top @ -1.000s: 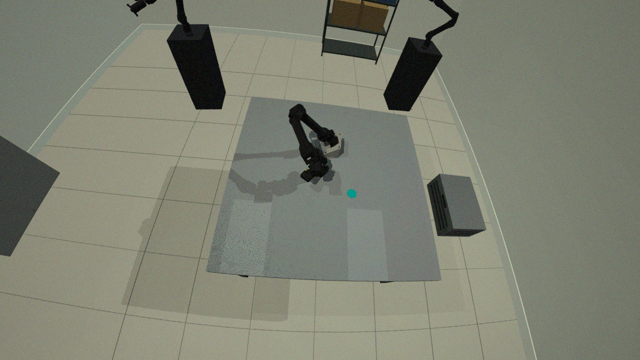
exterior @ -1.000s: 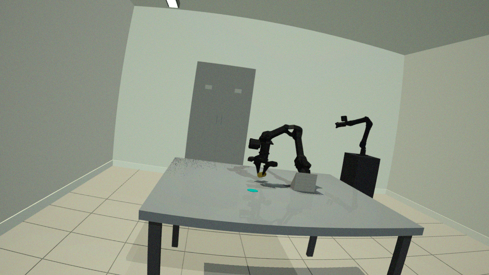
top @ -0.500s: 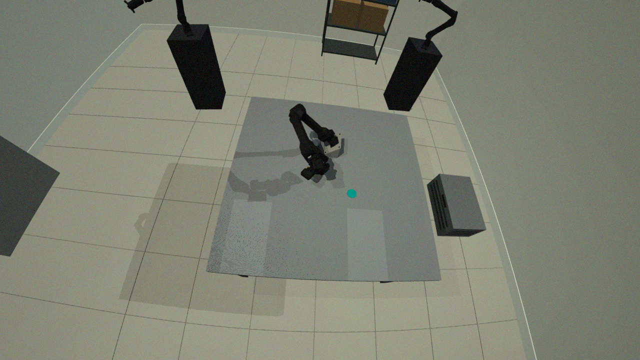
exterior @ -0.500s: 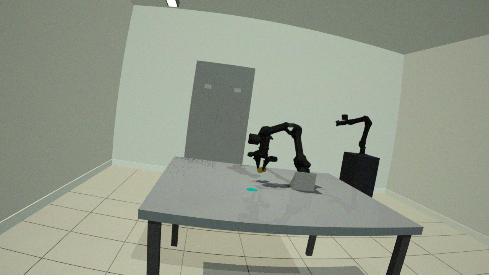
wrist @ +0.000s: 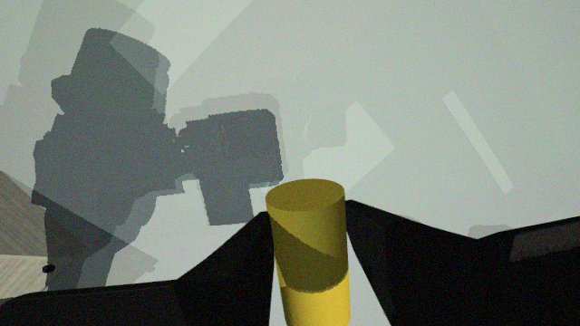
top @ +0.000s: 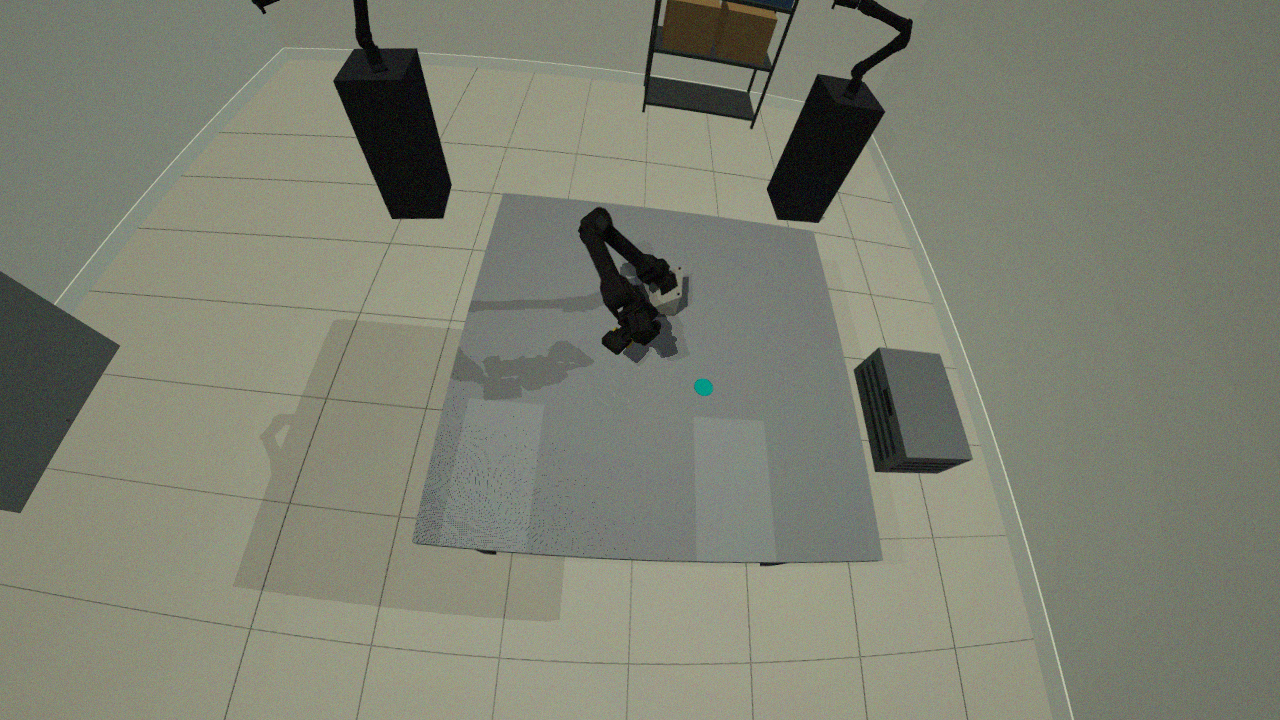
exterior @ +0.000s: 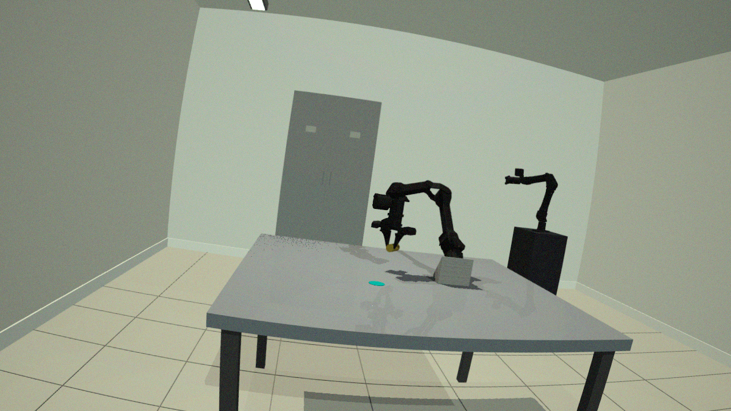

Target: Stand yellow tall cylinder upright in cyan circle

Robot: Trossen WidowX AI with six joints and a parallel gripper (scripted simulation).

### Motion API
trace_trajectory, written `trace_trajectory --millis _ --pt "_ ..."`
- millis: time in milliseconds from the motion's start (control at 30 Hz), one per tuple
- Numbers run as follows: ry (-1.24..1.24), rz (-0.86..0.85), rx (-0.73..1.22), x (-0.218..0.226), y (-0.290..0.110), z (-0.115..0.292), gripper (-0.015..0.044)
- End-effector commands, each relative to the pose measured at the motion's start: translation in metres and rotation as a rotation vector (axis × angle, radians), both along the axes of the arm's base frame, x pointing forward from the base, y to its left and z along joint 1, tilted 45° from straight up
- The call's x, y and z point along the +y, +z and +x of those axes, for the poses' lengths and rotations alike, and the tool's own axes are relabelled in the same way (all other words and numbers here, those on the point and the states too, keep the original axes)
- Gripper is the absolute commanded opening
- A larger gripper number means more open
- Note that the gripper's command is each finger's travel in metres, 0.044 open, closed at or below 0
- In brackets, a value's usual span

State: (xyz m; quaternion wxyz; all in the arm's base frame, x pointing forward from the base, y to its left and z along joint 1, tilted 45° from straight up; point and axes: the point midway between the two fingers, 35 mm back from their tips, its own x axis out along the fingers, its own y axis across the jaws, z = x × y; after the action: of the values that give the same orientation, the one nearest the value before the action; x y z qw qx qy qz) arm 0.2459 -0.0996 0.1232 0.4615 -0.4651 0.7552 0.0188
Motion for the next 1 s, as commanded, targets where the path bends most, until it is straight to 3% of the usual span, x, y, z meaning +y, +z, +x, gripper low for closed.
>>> trace_trajectory --millis 0,467,967 --pt "-0.005 0.004 -0.004 0.006 0.005 0.001 0.0105" --pt "-0.019 -0.006 0.000 0.020 0.022 -0.001 0.0105" --pt "0.012 0.009 0.023 0.042 0.008 0.029 0.0105"
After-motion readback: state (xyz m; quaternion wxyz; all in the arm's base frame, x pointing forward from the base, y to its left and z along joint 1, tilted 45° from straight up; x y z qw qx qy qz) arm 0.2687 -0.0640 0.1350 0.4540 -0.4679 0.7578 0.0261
